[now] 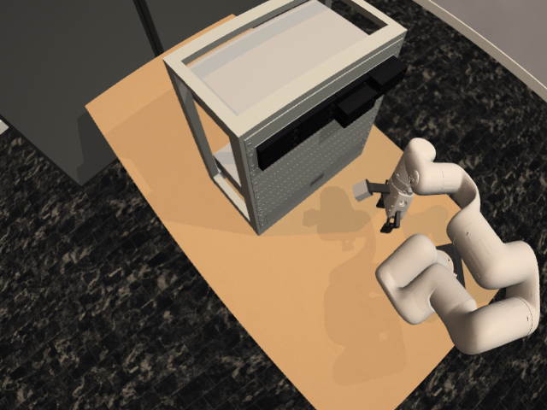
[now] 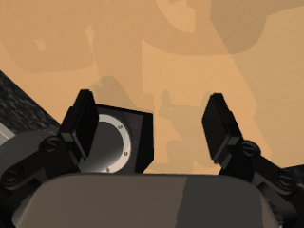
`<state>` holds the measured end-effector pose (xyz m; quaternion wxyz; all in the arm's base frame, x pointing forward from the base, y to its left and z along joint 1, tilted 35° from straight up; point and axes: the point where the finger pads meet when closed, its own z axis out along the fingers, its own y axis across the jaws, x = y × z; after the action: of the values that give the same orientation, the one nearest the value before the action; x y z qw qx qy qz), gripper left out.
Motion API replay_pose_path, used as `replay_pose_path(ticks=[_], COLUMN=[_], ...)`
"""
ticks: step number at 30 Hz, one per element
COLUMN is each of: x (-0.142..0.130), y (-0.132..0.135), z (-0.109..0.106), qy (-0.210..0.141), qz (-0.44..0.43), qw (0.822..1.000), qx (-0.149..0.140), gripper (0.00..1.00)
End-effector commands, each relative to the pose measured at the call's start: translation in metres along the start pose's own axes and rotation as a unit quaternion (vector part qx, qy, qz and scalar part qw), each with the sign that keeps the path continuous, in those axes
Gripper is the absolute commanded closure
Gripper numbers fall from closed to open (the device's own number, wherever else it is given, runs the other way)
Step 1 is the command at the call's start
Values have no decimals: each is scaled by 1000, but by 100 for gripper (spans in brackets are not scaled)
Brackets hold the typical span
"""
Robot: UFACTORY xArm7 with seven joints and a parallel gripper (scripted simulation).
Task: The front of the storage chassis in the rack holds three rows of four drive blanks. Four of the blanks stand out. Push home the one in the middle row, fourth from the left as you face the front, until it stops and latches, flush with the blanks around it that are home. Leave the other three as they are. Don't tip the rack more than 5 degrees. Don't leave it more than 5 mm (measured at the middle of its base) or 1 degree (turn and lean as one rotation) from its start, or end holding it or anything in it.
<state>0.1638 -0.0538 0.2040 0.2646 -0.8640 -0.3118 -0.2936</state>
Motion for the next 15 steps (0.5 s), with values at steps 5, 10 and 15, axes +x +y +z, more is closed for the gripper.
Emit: replay_pose_path(ticks=[5, 10, 15], x=[5, 9, 12], y=[-1, -1, 0], z=[-11, -19, -23], qy=[51, 90, 109], qz=[101, 168, 200], qw=[994, 982, 974], qx=[-7, -9, -9], gripper=[0, 0, 0])
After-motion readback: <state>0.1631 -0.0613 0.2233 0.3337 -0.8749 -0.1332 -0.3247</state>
